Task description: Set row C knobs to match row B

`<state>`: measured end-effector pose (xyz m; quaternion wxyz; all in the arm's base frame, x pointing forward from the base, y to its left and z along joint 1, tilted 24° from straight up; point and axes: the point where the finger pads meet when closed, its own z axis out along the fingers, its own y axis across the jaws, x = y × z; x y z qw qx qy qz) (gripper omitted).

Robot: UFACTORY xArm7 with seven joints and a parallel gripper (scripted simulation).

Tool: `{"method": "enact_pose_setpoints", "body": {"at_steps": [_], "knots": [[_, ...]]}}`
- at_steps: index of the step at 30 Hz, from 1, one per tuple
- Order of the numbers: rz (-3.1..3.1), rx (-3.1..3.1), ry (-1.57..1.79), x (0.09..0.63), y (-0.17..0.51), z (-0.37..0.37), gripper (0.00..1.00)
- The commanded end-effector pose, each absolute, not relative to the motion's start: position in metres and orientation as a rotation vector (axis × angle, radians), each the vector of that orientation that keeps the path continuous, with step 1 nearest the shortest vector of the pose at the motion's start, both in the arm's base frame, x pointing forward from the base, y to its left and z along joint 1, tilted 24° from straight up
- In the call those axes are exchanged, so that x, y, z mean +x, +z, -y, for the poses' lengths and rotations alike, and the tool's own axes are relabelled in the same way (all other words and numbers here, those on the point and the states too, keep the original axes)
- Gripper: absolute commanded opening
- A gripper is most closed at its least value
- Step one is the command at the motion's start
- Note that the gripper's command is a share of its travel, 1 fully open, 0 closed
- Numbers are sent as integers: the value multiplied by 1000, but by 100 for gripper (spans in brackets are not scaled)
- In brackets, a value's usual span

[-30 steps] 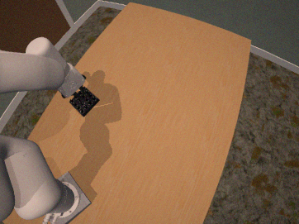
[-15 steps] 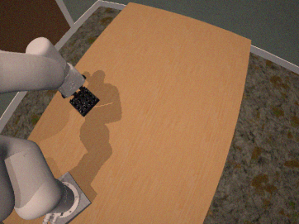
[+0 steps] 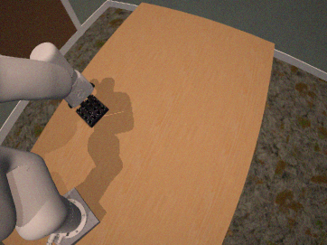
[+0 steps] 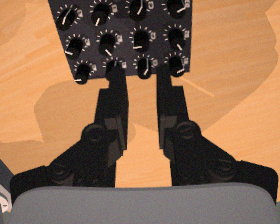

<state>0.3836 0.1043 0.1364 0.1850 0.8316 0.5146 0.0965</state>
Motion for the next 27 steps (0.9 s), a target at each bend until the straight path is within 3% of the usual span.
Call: {"method": "enact_pose_setpoints", "body": {"at_steps": [1, 27], "knots": [[-1450, 2342, 276, 386, 133, -104, 19], [-1450, 2342, 275, 396, 108, -99, 19]]}}
